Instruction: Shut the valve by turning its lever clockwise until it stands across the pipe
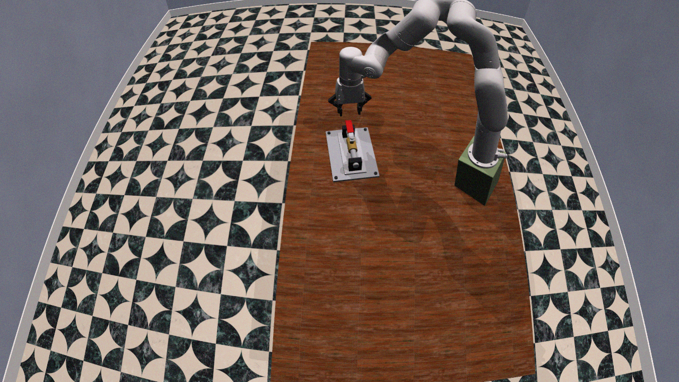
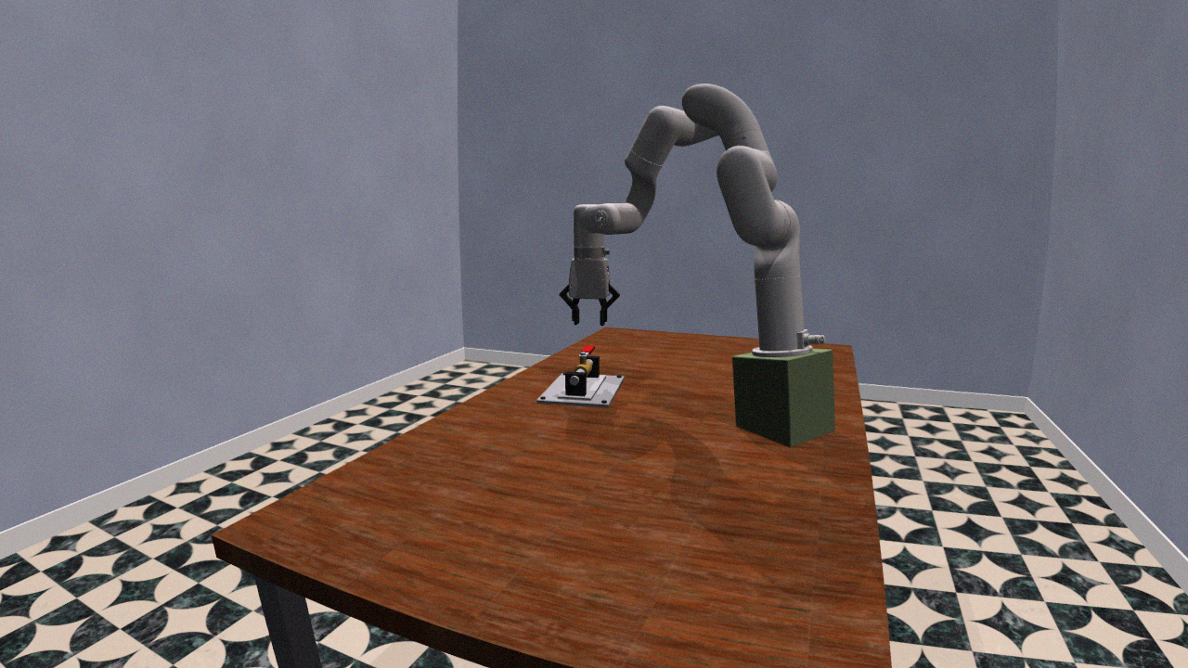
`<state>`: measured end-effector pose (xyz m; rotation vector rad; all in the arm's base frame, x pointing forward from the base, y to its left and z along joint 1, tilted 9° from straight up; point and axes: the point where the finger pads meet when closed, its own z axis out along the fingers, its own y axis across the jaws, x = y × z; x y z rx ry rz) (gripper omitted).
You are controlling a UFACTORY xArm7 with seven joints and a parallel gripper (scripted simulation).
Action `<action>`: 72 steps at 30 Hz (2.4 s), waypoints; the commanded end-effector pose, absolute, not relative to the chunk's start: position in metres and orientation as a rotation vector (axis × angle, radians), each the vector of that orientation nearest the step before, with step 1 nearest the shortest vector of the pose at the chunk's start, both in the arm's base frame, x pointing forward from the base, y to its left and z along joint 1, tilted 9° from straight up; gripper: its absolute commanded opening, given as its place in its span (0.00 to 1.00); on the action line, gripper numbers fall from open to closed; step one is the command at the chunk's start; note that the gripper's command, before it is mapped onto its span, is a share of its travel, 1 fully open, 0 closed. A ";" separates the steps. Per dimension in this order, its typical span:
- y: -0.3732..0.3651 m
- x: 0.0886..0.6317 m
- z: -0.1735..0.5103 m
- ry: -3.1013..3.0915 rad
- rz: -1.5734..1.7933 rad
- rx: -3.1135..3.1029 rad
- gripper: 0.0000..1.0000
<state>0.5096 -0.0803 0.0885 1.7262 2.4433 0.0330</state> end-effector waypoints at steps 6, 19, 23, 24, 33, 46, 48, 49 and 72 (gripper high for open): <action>-0.081 0.512 0.081 2.440 0.036 1.725 0.68; -0.082 0.515 0.060 2.440 0.036 1.725 0.68; -0.083 0.516 0.055 2.440 0.036 1.725 0.68; -0.083 0.516 0.054 2.440 0.036 1.725 0.68; -0.084 0.518 0.043 2.440 0.036 1.725 0.68; -0.084 0.518 0.040 2.440 0.036 1.725 0.68; -0.084 0.518 0.040 2.440 0.036 1.725 0.68; -0.084 0.518 0.040 2.440 0.036 1.725 0.68; -0.084 0.520 0.040 2.440 0.036 1.725 0.68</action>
